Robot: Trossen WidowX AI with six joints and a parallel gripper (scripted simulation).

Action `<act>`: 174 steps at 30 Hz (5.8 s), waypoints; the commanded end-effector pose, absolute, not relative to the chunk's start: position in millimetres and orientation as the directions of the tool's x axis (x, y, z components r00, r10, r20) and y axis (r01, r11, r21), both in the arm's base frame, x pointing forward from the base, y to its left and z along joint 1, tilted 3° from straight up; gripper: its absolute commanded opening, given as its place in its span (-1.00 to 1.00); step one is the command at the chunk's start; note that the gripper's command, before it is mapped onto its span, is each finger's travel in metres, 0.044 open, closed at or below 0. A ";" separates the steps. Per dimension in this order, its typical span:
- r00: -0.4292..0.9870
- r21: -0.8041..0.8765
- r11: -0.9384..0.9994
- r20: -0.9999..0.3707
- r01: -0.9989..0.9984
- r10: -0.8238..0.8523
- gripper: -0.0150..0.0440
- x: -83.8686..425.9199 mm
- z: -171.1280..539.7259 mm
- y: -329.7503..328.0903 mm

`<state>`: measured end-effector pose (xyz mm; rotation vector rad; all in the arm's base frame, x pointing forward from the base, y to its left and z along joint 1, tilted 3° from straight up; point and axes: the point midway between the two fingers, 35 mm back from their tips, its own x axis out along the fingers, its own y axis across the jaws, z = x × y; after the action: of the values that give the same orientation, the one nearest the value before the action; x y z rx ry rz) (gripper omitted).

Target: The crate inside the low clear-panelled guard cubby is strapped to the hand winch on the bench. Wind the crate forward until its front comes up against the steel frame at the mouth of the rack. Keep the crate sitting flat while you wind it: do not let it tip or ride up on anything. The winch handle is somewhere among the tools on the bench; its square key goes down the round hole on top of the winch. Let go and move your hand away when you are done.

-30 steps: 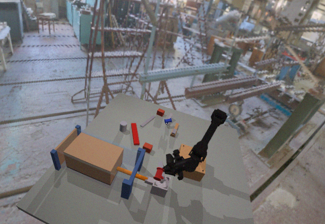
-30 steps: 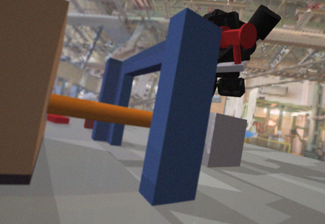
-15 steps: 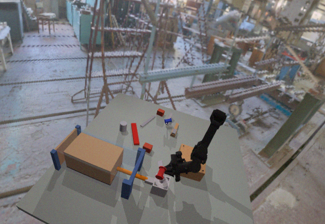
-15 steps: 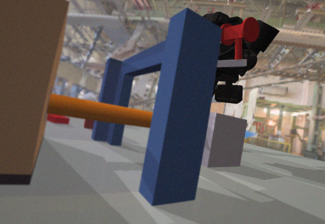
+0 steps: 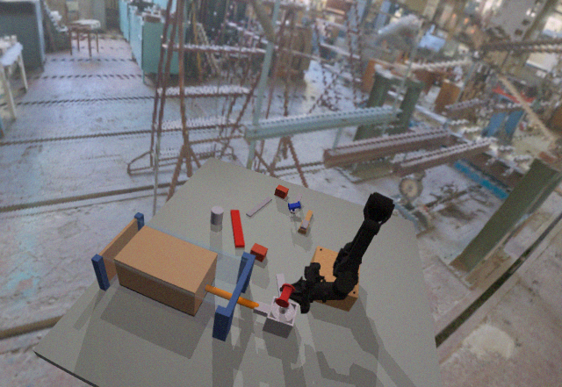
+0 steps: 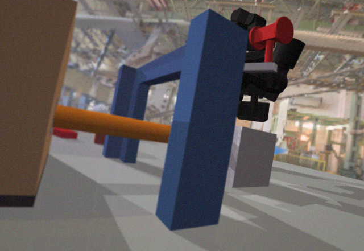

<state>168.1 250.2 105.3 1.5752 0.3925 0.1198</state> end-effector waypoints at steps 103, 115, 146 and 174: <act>0.950 0.989 -0.131 -0.027 0.071 0.312 -0.49 119.2 68.6 295.5; 0.950 0.989 -0.130 -0.032 0.076 0.311 -0.49 119.3 62.0 296.1; 0.953 0.990 -0.120 -0.039 0.078 0.300 -0.05 121.0 52.0 295.0; 0.953 0.990 -0.120 -0.039 0.078 0.300 0.32 121.0 52.0 295.0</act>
<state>121.0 295.1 51.6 1.6860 0.2889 0.1934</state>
